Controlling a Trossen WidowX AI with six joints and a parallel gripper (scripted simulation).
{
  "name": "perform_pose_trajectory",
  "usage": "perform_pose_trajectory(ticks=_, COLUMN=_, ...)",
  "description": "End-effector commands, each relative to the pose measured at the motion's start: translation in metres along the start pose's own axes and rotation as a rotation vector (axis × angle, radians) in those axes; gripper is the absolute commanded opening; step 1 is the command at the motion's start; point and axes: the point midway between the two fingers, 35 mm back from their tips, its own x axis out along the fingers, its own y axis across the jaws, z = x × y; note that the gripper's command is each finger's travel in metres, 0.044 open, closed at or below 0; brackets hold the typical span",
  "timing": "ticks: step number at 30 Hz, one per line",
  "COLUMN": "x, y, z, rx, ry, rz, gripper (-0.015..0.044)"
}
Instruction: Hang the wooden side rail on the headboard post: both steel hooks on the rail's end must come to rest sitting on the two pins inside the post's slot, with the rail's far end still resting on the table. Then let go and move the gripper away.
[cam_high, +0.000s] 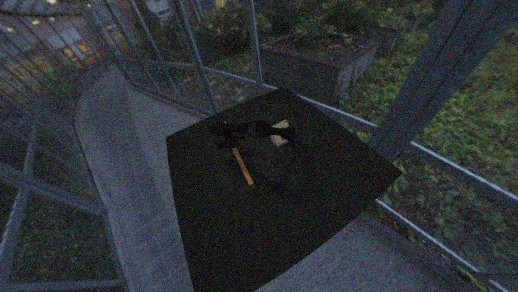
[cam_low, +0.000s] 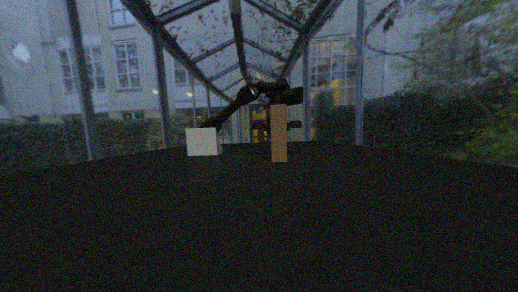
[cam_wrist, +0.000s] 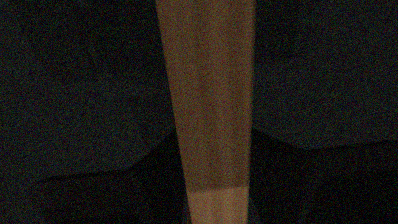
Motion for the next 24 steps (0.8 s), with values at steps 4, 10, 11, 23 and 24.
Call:
perform_pose_trajectory(ticks=4, x=-0.0015, y=0.0002, z=-0.0034, rx=0.003, ry=0.006, rz=-0.008, gripper=0.0000)
perform_pose_trajectory(ticks=10, x=-0.0005, y=0.0002, z=-0.0034, rx=0.003, ry=0.006, rz=-0.008, gripper=0.0000)
perform_pose_trajectory(ticks=11, x=-0.0003, y=0.0002, z=-0.0034, rx=0.003, ry=0.006, rz=-0.008, gripper=0.0000)
perform_pose_trajectory(ticks=23, x=0.0017, y=0.0002, z=-0.0034, rx=0.003, ry=0.006, rz=-0.008, gripper=0.0000)
perform_pose_trajectory(ticks=24, x=0.0019, y=0.0002, z=-0.0034, rx=0.003, ry=0.006, rz=-0.008, gripper=0.0000)
